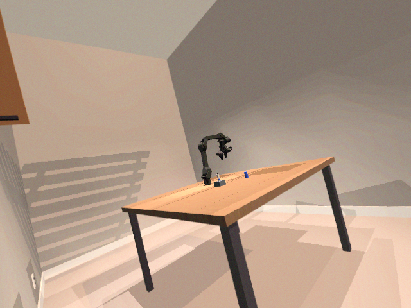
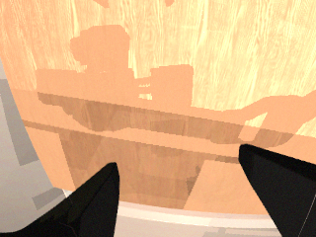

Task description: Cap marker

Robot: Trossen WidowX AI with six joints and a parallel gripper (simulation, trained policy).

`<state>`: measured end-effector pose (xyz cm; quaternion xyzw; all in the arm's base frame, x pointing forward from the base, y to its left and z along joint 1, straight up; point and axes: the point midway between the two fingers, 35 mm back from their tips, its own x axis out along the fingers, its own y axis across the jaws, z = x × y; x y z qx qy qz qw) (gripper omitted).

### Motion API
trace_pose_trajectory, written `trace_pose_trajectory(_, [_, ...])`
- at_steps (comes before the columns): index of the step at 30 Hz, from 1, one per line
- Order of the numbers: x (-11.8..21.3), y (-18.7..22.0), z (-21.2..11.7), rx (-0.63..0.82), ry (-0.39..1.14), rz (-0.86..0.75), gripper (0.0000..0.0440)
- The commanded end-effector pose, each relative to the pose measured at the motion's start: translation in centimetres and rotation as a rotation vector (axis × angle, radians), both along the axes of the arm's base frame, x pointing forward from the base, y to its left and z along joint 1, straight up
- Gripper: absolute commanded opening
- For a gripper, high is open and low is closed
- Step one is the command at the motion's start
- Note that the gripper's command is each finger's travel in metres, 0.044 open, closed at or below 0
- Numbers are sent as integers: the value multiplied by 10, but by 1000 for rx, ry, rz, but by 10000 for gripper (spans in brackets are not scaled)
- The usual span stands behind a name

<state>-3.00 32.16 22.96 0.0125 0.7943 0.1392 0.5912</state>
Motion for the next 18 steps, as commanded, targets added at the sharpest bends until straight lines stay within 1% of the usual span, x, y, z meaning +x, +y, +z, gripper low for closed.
trace_pose_trajectory(1, [14,4,-4,-15,-14,-28,331])
trace_pose_trajectory(18, [68,11,-14,-61,-42,-155,331])
